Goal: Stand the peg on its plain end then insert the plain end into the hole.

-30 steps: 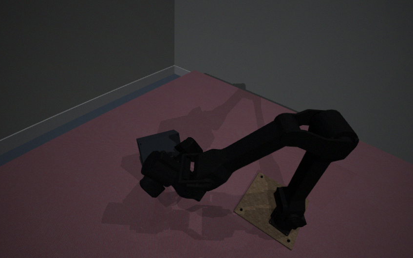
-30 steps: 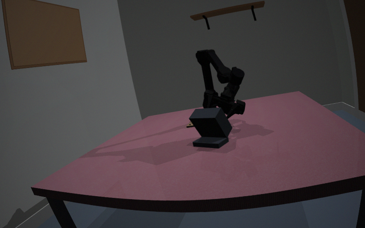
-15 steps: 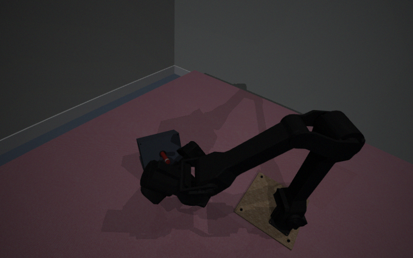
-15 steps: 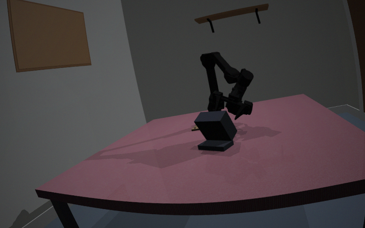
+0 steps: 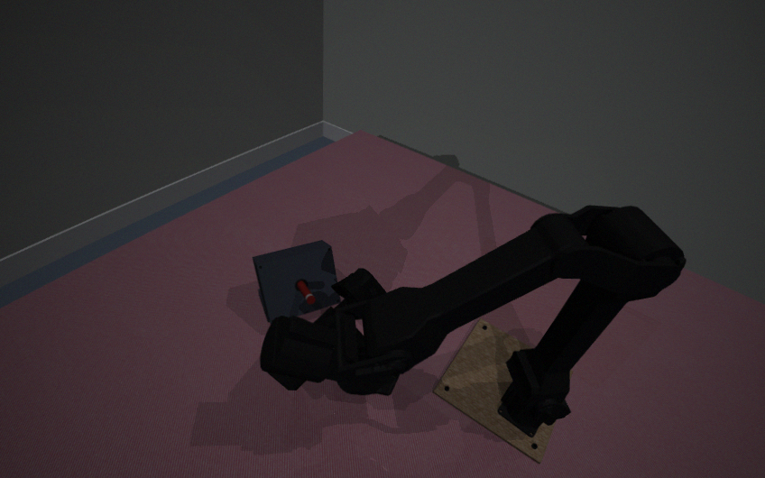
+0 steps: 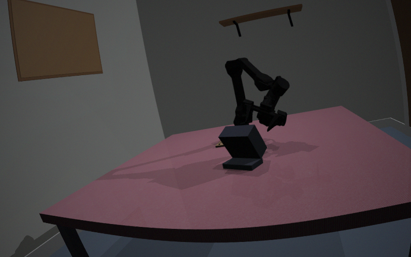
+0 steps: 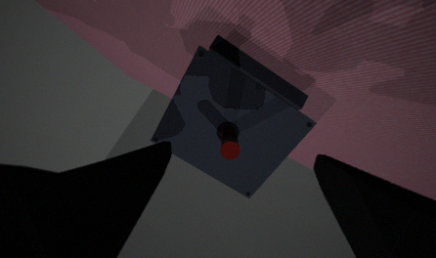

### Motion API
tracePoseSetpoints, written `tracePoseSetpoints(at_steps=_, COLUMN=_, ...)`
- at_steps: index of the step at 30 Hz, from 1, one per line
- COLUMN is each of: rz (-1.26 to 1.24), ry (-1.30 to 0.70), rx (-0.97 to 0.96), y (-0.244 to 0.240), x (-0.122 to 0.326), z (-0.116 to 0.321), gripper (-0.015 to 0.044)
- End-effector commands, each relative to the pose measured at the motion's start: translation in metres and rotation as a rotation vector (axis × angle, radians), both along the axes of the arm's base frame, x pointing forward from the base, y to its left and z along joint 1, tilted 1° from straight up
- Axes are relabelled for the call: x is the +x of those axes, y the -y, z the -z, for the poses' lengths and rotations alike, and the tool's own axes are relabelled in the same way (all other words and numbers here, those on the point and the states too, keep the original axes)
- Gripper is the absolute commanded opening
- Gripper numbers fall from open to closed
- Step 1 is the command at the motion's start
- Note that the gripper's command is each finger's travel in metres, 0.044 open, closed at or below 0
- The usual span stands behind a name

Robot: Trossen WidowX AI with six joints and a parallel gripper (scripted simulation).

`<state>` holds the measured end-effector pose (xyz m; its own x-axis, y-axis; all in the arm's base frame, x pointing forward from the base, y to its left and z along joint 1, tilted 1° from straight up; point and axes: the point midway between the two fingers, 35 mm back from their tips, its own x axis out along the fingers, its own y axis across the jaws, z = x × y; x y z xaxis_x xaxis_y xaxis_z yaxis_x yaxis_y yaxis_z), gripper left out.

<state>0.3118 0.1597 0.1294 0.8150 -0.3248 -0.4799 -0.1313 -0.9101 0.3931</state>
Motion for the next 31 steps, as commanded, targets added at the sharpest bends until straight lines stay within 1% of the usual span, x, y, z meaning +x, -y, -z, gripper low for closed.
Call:
tracePoseSetpoints(at_steps=1, rz=0.003, ry=0.015, rx=0.013, y=-0.003, x=-0.004, z=-0.008, gripper=0.044)
tracePoseSetpoints(at_steps=31, rz=-0.004, ry=0.022, rx=0.006, y=-0.016, x=-0.041, z=-0.016, gripper=0.044)
